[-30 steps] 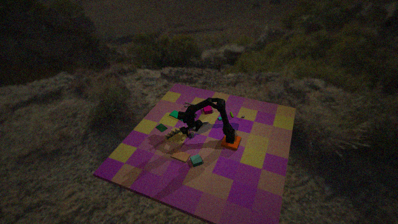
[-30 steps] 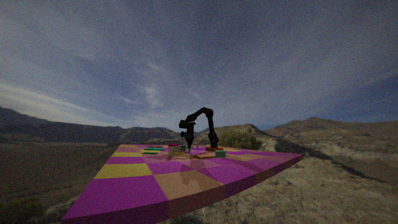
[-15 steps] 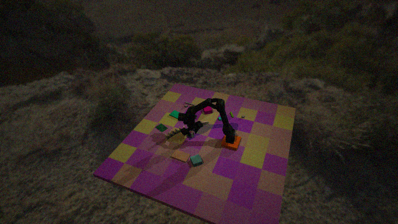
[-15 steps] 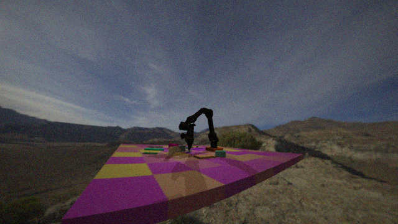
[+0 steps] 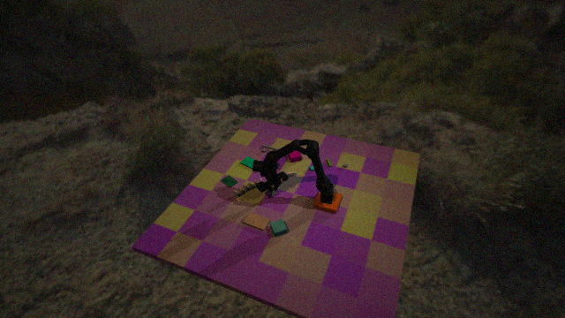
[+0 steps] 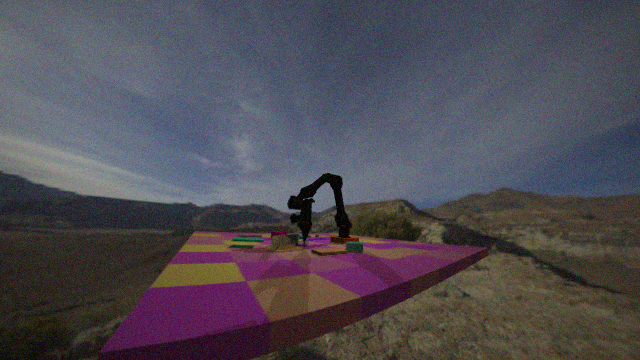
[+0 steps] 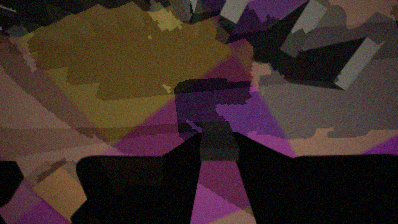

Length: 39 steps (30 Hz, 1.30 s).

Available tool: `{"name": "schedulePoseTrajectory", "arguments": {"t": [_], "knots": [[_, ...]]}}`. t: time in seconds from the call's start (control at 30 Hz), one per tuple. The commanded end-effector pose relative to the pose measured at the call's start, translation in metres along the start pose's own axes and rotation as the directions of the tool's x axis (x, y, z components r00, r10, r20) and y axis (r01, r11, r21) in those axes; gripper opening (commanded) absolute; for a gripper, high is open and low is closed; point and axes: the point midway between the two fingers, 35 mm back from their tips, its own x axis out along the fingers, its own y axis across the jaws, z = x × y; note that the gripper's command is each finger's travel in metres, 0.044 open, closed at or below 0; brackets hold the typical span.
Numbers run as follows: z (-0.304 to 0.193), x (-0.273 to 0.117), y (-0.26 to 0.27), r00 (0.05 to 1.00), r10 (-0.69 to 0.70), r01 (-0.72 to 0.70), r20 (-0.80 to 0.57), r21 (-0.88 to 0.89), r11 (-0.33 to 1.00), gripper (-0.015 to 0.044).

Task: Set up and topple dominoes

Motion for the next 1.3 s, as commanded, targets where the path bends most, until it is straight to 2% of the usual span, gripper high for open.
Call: {"name": "schedulePoseTrajectory", "arguments": {"t": [0.0, 0.2, 0.27, 0.47, 0.63, 0.77, 0.93, 1.0, 1.27], "knots": [[0.004, -0.021, 0.004, 1.0, 0.004, -0.004, 0.001, 0.003, 1.0, 0.0107], [0.004, -0.113, 0.003, 1.0, 0.002, -0.002, 0.001, 0.001, 1.0, 0.0107], [0.001, -0.133, 0.0, 1.0, 0.001, -0.001, 0.001, 0.0, 1.0, 0.0107], [0.001, -0.135, -0.002, 1.0, 0.001, -0.001, 0.001, -0.012, 1.0, 0.0107], [0.016, -0.135, -0.033, 1.0, -0.001, 0.002, 0.002, -0.331, 0.944, 0.0107], [0.027, -0.135, -0.062, 1.0, -0.003, 0.004, 0.003, -0.595, 0.804, 0.0107], [0.035, -0.135, -0.098, 1.0, -0.005, 0.006, 0.004, -0.841, 0.541, 0.0107], [0.036, -0.135, -0.103, 1.0, -0.006, 0.006, 0.004, -0.867, 0.498, 0.0107], [0.036, -0.135, -0.103, 1.0, -0.006, 0.006, 0.004, -0.867, 0.498, 0.0107]]}}
